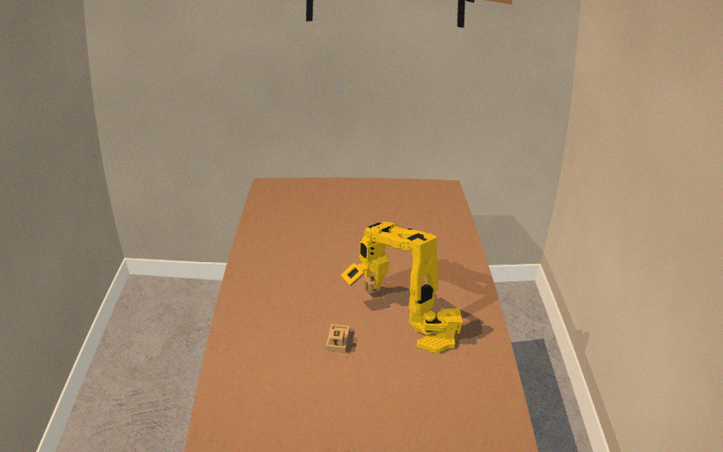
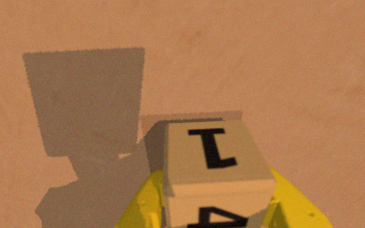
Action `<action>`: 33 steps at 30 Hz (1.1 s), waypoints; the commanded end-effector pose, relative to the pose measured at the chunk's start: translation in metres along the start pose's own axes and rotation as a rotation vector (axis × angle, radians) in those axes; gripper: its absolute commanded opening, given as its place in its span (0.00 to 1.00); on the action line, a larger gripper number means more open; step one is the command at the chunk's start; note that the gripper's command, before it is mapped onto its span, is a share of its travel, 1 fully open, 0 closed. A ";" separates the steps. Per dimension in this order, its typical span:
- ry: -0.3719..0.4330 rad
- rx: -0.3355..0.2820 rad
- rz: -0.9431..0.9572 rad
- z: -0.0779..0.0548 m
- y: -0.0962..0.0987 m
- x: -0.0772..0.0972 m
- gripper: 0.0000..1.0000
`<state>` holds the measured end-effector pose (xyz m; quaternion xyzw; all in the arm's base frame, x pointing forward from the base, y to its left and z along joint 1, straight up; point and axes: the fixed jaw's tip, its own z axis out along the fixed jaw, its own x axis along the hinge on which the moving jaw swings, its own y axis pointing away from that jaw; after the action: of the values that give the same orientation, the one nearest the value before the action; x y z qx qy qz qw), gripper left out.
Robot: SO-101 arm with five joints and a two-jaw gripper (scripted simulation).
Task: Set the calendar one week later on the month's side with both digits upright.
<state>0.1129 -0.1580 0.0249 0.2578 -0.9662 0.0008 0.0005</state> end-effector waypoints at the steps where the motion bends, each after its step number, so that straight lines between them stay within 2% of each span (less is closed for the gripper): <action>1: -0.004 0.028 0.004 -0.001 -0.004 0.001 0.00; 27: -0.004 0.028 0.004 0.005 -0.004 0.001 0.00; 33: -0.004 0.028 0.004 0.005 -0.004 0.001 0.08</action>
<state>0.1134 -0.1587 0.0177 0.2578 -0.9662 0.0027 -0.0003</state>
